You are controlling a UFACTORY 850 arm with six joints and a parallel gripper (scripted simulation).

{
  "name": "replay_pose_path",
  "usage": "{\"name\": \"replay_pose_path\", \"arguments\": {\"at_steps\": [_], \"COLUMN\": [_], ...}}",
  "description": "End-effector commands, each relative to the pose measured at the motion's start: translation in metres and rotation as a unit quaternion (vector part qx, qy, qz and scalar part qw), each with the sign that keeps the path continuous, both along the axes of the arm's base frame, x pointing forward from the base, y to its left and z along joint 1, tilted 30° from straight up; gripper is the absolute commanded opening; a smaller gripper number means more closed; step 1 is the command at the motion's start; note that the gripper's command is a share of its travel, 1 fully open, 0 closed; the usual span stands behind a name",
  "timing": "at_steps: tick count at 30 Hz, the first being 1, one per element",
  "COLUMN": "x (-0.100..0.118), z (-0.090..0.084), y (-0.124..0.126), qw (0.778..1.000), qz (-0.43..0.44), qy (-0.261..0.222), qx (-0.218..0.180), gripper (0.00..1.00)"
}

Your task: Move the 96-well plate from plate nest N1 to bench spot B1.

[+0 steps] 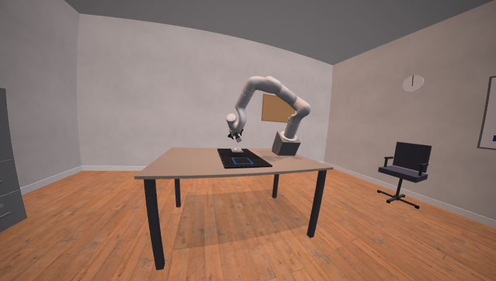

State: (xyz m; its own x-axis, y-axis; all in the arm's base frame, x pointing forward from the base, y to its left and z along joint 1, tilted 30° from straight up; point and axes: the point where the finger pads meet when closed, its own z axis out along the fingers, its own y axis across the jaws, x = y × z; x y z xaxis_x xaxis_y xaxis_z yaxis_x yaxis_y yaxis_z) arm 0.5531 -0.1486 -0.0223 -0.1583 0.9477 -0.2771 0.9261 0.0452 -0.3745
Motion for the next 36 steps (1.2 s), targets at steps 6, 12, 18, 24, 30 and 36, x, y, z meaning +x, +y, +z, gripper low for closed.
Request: {"name": "replay_pose_path", "arguments": {"at_steps": [6,12,18,24,30,36], "x": [-0.019,-0.028,-0.036,-0.039,-0.044,-0.048], "z": [-0.016,-0.026,-0.035,-0.039,-0.047,-0.055], "y": [0.000,0.002,0.003,0.004,0.005,0.005], "qw": [0.988,0.975,0.948,0.918,0.882,0.831], "qz": [-0.156,-0.221,-0.317,-0.395,-0.469,-0.555], "qy": [-0.021,-0.026,-0.033,-0.037,-0.038,-0.037], "qx": [0.004,0.004,0.001,-0.002,-0.008,-0.016], "gripper": [1.00,1.00,1.00,1.00,1.00,1.00]}}
